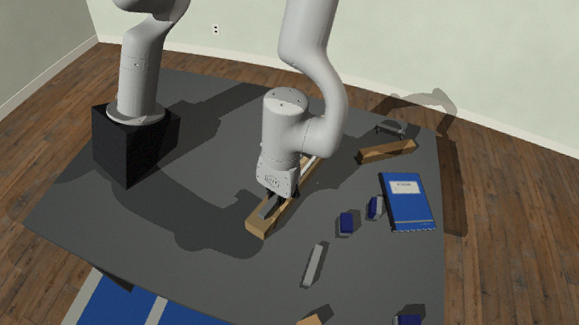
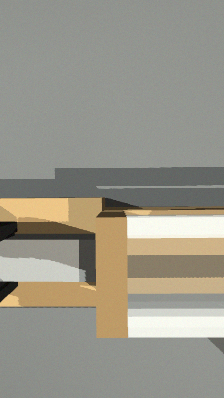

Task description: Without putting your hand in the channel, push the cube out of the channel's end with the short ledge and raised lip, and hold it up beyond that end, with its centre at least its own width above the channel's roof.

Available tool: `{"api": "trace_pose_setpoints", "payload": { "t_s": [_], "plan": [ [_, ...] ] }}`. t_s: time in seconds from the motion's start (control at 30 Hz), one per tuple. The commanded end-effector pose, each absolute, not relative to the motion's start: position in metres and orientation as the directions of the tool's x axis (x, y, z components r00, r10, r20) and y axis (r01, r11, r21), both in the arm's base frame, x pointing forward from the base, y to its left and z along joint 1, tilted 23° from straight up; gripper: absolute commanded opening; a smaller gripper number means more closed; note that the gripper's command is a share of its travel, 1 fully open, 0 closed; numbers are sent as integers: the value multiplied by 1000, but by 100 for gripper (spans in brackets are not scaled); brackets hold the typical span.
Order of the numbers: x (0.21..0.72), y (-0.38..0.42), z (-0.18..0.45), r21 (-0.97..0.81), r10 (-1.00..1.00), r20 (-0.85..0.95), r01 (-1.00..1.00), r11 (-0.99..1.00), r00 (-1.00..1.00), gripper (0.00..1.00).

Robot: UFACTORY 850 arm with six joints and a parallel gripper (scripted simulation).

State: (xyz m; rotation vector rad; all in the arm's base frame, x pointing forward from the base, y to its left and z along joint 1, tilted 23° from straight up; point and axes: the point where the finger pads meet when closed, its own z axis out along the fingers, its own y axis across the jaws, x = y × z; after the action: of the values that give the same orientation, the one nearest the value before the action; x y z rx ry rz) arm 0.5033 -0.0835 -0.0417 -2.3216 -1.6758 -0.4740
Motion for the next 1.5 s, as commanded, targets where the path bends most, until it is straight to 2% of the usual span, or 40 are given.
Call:
{"api": "trace_pose_setpoints", "payload": {
  "t_s": [0.0, 1.0, 1.03, 1.47],
  "plan": [
    [505, -80, -39, -2, 872, 395, 949, -315, 290, 0],
    [515, -51, -26, -2, 872, 395, 949, -315, 290, 0],
    [515, -51, -26, -2, 872, 395, 949, -315, 290, 39],
    [515, -51, -26, -2, 872, 395, 949, -315, 290, 39]
  ]
}}
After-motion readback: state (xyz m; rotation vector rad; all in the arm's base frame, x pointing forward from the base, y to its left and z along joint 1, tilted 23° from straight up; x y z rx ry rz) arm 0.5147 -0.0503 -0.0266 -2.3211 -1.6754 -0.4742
